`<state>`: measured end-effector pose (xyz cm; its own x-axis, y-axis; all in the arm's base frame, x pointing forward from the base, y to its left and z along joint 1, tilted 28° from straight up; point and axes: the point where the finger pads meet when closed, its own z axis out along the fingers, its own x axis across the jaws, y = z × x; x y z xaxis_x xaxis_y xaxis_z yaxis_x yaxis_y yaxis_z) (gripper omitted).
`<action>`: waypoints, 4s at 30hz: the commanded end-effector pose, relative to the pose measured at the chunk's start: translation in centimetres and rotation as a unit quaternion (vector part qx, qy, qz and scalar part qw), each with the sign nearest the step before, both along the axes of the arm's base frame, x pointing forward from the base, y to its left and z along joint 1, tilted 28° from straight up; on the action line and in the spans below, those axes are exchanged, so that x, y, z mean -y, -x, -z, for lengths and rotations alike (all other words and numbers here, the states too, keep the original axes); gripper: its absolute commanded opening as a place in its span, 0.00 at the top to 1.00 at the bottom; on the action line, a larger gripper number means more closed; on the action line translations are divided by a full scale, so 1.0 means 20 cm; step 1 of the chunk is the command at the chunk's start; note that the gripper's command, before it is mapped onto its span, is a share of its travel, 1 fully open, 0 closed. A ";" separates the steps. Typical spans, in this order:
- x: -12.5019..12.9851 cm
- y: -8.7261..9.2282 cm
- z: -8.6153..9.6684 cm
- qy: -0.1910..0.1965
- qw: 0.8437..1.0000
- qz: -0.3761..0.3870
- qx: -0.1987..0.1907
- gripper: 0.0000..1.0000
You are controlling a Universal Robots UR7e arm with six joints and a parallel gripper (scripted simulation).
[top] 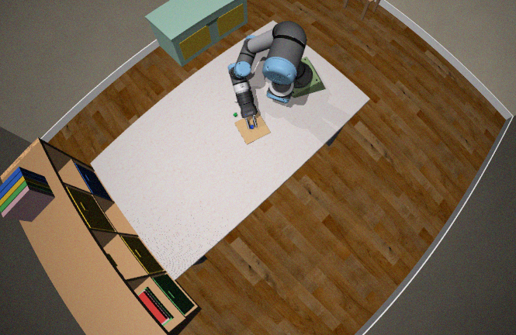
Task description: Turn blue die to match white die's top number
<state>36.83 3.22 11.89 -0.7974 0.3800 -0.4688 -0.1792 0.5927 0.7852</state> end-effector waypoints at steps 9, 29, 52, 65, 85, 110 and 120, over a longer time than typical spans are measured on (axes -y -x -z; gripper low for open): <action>-0.01 0.00 0.00 -0.003 1.000 -0.001 -0.001 0.36; -0.01 0.00 0.00 -0.003 1.000 -0.001 -0.001 0.36; 0.08 0.07 -0.04 -0.003 1.000 -0.001 -0.001 0.36; 0.17 0.15 -0.10 -0.003 1.000 -0.001 -0.001 0.36; 0.13 0.24 -0.29 -0.003 1.000 -0.001 -0.001 0.36; 0.11 0.27 -0.36 0.003 1.000 0.003 -0.004 0.36; 0.10 0.27 -0.37 0.019 1.000 0.013 -0.011 0.36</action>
